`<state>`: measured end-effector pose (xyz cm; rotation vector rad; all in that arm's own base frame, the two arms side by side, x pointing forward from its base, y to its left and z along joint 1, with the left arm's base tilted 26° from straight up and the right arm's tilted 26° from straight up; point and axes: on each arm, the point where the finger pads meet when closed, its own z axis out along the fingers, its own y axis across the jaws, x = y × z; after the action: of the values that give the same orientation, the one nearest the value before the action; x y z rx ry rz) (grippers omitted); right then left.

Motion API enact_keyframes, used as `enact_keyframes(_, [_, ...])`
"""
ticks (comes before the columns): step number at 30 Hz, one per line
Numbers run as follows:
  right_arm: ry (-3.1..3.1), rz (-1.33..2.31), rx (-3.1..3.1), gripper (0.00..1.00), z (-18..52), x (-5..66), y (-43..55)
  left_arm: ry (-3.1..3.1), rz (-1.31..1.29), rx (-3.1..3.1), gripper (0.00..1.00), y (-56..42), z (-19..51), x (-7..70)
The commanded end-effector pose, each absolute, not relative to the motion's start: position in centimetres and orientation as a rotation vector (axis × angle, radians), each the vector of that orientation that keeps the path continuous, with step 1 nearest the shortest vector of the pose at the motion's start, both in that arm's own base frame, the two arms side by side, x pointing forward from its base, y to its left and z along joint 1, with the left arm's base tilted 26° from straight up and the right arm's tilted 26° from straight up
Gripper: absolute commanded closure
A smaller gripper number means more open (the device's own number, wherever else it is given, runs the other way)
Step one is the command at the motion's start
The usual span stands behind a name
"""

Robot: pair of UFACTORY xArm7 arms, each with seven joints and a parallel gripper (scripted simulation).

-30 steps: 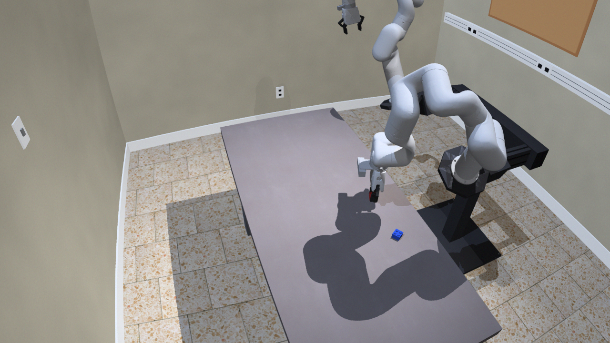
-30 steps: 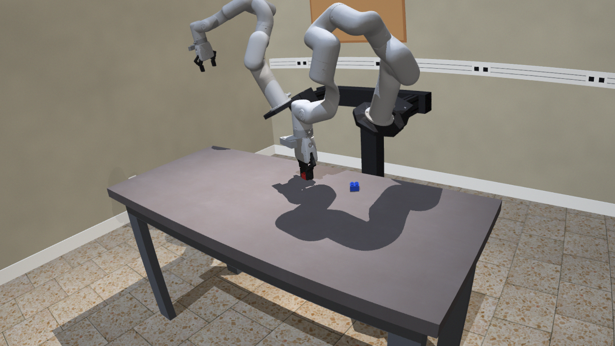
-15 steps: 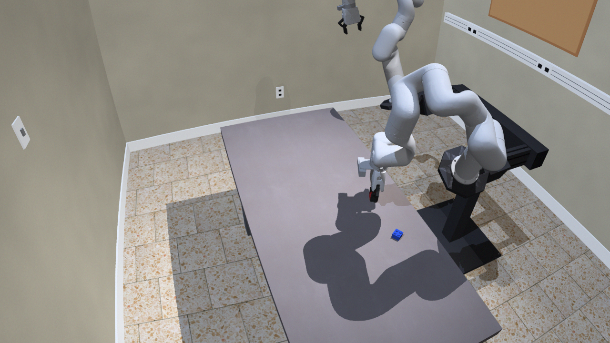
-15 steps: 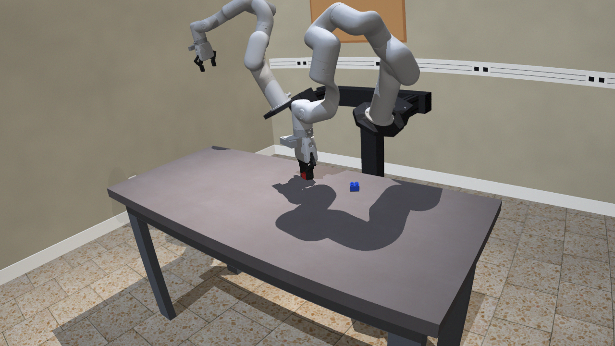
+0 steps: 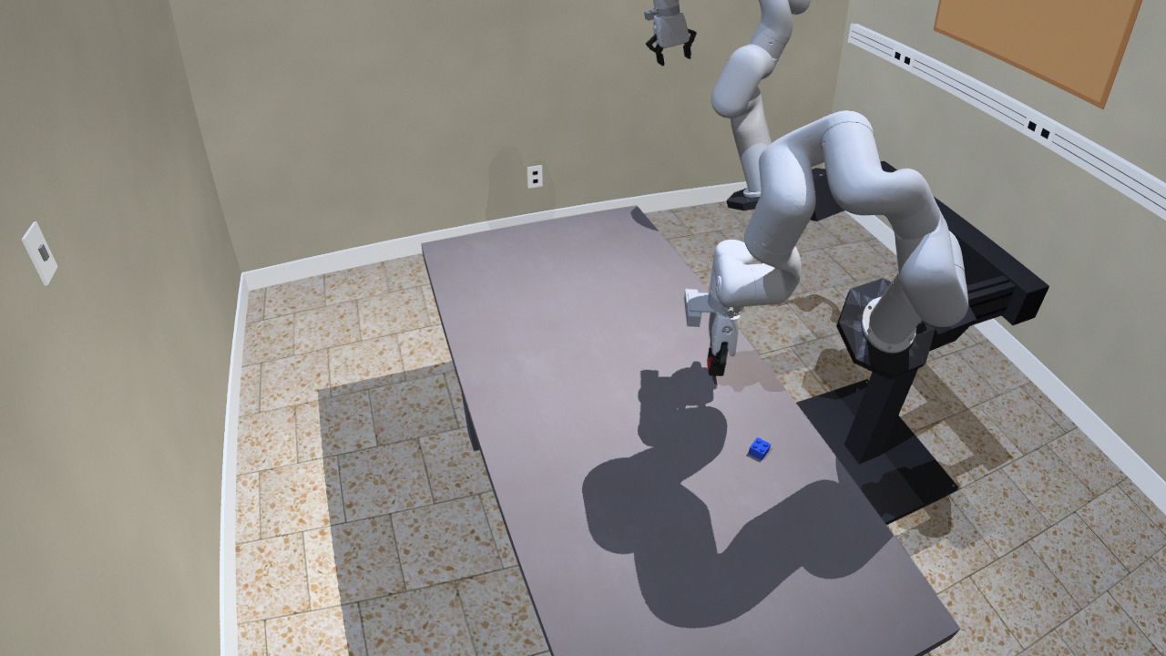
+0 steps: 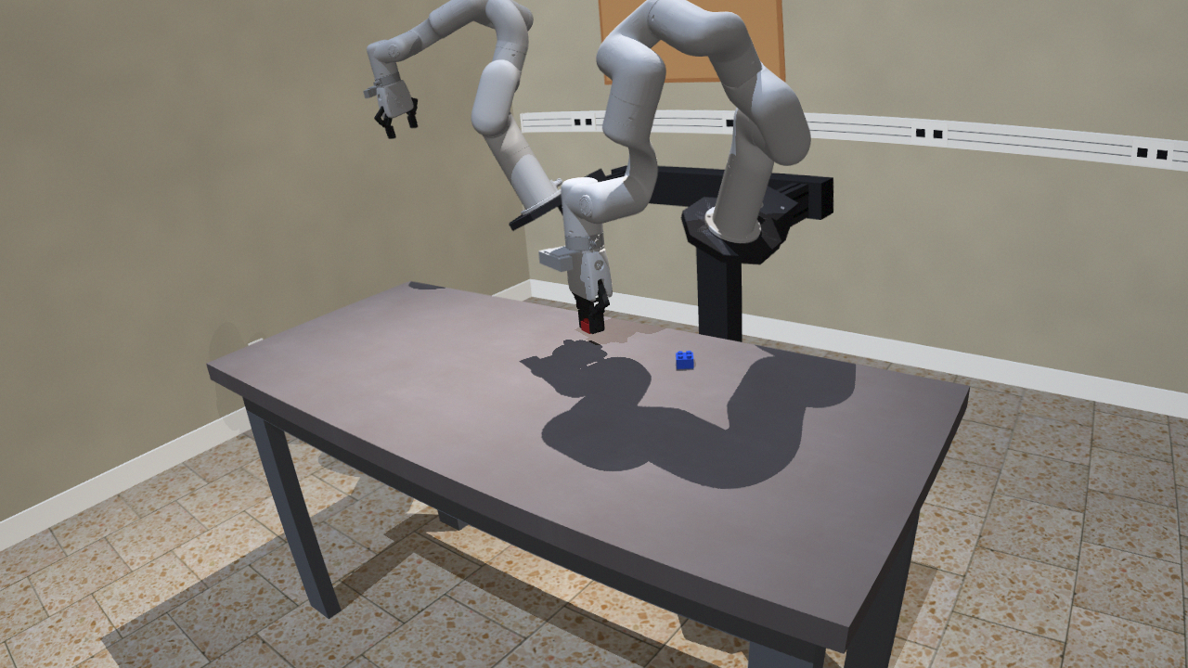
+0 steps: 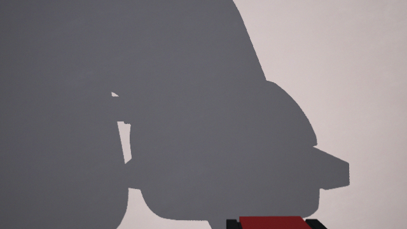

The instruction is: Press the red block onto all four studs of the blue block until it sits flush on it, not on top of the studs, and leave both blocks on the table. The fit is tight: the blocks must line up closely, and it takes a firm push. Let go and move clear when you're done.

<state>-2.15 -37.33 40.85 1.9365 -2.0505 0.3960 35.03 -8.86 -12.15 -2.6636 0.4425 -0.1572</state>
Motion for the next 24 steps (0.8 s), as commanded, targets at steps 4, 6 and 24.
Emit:
enact_keyframes(4, [-2.05,0.399,1.935,0.0,41.0,-2.2,-37.3,0.443,-0.159,-2.664,1.0,-9.9,-10.0,34.7])
enact_keyframes(6, [-2.05,0.399,1.935,0.0,41.0,-2.2,-37.3,0.443,-0.159,-2.664,1.0,-9.9,-10.0,34.7])
enact_keyframes(24, [-2.05,0.399,1.935,0.0,41.0,-2.2,-37.3,0.834,-0.067,-2.56,1.0,-5.7,-7.1,34.2])
